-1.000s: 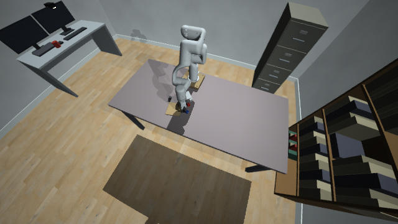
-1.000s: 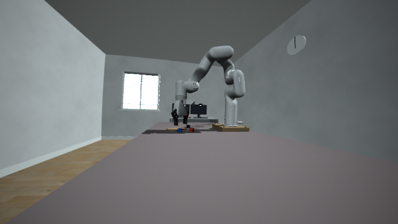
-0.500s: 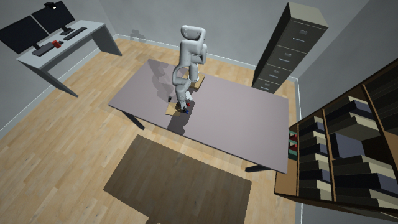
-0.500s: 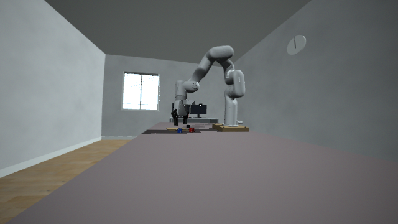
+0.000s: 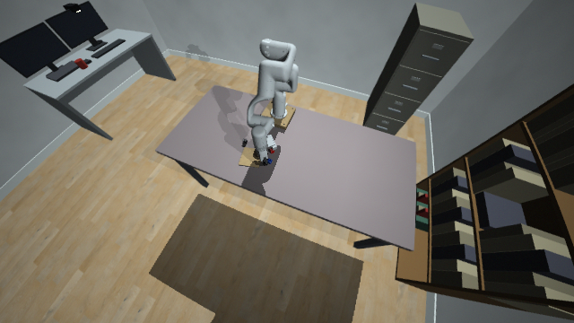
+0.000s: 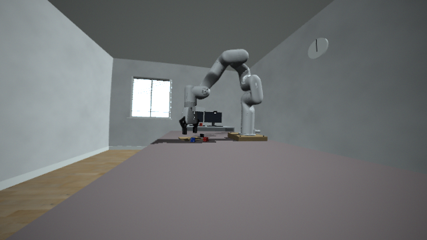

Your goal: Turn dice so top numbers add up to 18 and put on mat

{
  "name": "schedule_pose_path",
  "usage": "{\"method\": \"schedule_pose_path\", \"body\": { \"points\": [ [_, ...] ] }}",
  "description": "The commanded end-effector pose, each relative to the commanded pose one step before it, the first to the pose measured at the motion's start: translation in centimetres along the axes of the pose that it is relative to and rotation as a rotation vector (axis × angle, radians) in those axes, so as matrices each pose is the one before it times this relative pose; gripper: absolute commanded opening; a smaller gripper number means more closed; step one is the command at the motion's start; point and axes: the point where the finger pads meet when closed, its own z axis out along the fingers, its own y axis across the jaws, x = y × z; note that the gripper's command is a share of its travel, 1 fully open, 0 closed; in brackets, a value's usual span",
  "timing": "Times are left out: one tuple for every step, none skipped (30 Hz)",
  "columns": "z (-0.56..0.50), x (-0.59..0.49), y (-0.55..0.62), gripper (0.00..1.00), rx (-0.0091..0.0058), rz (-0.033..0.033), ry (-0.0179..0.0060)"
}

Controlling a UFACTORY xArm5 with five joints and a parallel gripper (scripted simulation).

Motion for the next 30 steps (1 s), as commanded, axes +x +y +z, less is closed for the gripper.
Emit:
{"method": "schedule_pose_path", "body": {
  "points": [
    [-0.138, -1.670, 2.563, 1.00, -0.00172, 0.00007, -0.00128],
    [-0.011, -0.310, 0.481, 1.00, 0.00000, 0.00000, -0.00001],
    [-0.010, -0.281, 0.436, 1.00, 0.00000, 0.00000, -0.00001],
    [-0.009, -0.246, 0.382, 1.00, 0.00000, 0.00000, -0.00001],
    [-0.007, -0.207, 0.321, 1.00, 0.00000, 0.00000, -0.00001],
    [-0.006, -0.164, 0.255, 1.00, 0.00000, 0.00000, 0.00000],
    [-0.004, -0.122, 0.189, 1.00, 0.00000, 0.00000, 0.00000],
    [-0.003, -0.081, 0.126, 1.00, 0.00000, 0.00000, 0.00000],
    [-0.001, -0.046, 0.071, 1.00, 0.00000, 0.00000, 0.00000],
    [-0.001, -0.018, 0.029, 1.00, 0.00000, 0.00000, 0.00000],
    [0.000, -0.003, 0.004, 1.00, 0.00000, 0.00000, 0.00000],
    [0.000, 0.000, 0.000, 1.00, 0.00000, 0.00000, 0.00000],
    [0.000, 0.000, 0.000, 1.00, 0.00000, 0.00000, 0.00000],
    [0.000, 0.000, 0.000, 1.00, 0.00000, 0.00000, 0.00000],
    [0.000, 0.000, 0.000, 1.00, 0.00000, 0.00000, 0.00000],
    [0.000, 0.000, 0.000, 1.00, 0.00000, 0.00000, 0.00000],
    [0.000, 0.000, 0.000, 1.00, 0.00000, 0.00000, 0.00000],
    [0.000, 0.000, 0.000, 1.00, 0.00000, 0.00000, 0.00000],
    [0.000, 0.000, 0.000, 1.00, 0.00000, 0.00000, 0.00000],
    [0.000, 0.000, 0.000, 1.00, 0.00000, 0.00000, 0.00000],
    [0.000, 0.000, 0.000, 1.00, 0.00000, 0.00000, 0.00000],
    [0.000, 0.000, 0.000, 1.00, 0.00000, 0.00000, 0.00000],
    [0.000, 0.000, 0.000, 1.00, 0.00000, 0.00000, 0.00000],
    [0.000, 0.000, 0.000, 1.00, 0.00000, 0.00000, 0.00000],
    [0.000, 0.000, 0.000, 1.00, 0.00000, 0.00000, 0.00000],
    [0.000, 0.000, 0.000, 1.00, 0.00000, 0.00000, 0.00000],
    [0.000, 0.000, 0.000, 1.00, 0.00000, 0.00000, 0.00000],
    [0.000, 0.000, 0.000, 1.00, 0.00000, 0.00000, 0.00000],
    [0.000, 0.000, 0.000, 1.00, 0.00000, 0.00000, 0.00000],
    [0.000, 0.000, 0.000, 1.00, 0.00000, 0.00000, 0.00000]
  ]
}}
